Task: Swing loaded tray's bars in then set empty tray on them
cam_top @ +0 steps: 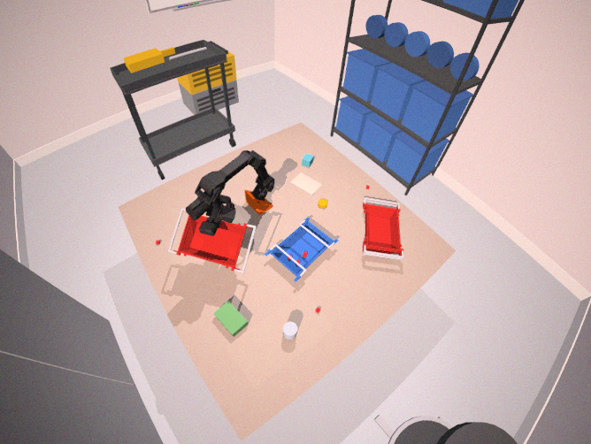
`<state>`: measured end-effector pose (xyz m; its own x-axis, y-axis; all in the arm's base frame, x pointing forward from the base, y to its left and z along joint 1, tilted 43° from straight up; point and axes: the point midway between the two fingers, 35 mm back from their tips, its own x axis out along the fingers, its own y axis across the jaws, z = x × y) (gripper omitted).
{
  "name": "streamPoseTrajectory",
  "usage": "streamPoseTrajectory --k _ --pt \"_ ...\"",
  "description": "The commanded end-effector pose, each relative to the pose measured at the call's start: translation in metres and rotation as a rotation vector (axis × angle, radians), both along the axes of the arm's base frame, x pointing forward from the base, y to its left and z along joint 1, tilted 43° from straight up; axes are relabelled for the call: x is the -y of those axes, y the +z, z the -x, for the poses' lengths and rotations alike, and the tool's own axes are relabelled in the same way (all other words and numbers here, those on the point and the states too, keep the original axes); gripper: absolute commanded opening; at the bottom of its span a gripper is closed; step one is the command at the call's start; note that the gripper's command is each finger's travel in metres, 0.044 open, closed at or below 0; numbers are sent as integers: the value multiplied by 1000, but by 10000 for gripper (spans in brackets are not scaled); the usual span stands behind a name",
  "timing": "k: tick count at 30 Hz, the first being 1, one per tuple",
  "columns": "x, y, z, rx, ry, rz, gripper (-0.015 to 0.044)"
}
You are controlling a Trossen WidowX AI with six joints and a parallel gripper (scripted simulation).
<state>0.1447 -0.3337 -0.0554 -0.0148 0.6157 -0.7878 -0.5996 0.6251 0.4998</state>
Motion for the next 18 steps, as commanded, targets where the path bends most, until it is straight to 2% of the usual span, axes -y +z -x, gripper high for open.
streamPoseTrajectory --k 1,18 --pt "-5 21 -23 64 46 31 0" --pt "-58 72 -99 253 254 44 0"
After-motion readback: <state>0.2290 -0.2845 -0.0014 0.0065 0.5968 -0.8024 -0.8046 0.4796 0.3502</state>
